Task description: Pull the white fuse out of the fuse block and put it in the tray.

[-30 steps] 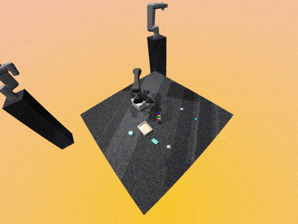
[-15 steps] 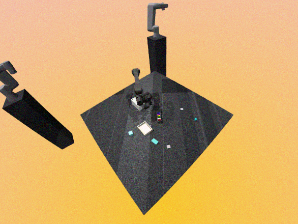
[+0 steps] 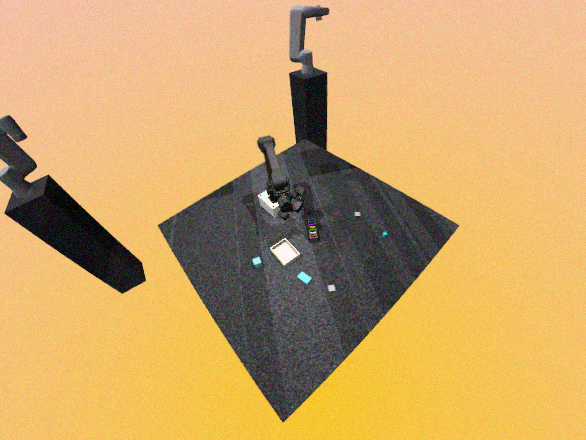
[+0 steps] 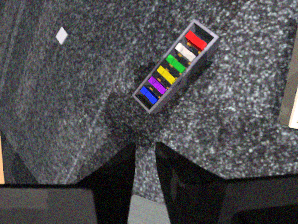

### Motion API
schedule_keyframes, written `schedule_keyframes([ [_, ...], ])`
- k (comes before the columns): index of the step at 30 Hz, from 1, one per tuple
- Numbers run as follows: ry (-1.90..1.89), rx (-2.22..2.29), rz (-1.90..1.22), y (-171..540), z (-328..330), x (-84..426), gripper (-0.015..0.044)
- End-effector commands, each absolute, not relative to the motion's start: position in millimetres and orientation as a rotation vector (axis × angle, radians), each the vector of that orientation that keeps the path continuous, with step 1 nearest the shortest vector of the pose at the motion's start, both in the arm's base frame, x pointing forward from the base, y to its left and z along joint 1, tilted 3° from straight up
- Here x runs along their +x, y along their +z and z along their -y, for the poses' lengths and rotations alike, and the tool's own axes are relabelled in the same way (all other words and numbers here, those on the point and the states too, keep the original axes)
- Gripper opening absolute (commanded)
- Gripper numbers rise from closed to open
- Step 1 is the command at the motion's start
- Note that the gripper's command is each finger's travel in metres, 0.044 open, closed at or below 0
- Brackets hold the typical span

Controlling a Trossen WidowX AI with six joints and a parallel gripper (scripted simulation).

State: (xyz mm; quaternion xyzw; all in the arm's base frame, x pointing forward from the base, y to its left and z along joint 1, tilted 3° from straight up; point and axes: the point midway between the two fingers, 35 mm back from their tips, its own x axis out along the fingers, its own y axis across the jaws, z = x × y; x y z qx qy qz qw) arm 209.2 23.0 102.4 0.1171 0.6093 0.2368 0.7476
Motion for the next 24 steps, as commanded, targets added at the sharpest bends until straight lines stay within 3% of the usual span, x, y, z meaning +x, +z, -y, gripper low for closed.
schedule_keyframes([
  [1, -0.112, 0.696, -1.521, 87.8, -23.1, 243.5, 0.0072],
  [12, -0.708, 1.074, -1.449, 72.6, -28.8, 274.0, 0.0072],
  [24, -1.304, 1.484, -1.113, 55.1, -43.0, 304.3, 0.0072],
])
